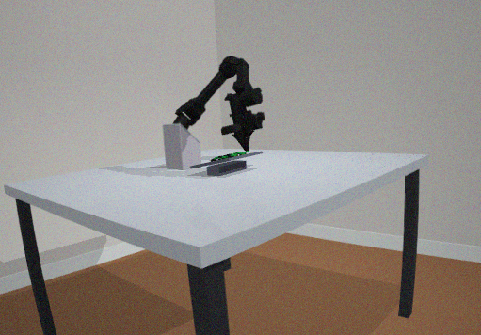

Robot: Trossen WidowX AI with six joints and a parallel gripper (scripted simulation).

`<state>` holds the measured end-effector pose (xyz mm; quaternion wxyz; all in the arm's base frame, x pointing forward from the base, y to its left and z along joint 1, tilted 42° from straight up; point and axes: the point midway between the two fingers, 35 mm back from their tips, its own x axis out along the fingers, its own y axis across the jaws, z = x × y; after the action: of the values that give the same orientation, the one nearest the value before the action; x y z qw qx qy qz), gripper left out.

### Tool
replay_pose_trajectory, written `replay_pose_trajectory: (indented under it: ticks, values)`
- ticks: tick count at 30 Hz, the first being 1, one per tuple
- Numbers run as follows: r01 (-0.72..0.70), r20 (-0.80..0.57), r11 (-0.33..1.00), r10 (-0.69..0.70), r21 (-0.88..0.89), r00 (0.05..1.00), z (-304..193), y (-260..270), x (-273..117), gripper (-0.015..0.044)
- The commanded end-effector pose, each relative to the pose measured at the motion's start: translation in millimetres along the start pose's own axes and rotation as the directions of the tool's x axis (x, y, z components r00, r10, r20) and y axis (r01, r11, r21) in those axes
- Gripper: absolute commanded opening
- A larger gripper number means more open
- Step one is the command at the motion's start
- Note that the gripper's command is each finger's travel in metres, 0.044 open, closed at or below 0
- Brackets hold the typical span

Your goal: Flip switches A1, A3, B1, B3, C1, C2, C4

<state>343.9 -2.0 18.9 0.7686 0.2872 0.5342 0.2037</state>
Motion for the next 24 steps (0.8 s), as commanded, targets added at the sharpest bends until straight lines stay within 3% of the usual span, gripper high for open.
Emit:
replay_pose_trajectory:
  ticks: [1, 17, 24]
  values:
    - [0.005, -0.003, 1.0, -0.005, 0.004, 1.0, -1.2, -0.9, 1.4, 0.0]
    - [0.005, -0.003, 1.0, -0.005, 0.004, 1.0, -1.1, -0.9, 3.6, 0.0]
    - [0.008, 0.022, 1.0, -0.008, 0.005, 1.0, -3.4, -1.1, -61.7, 0.0]
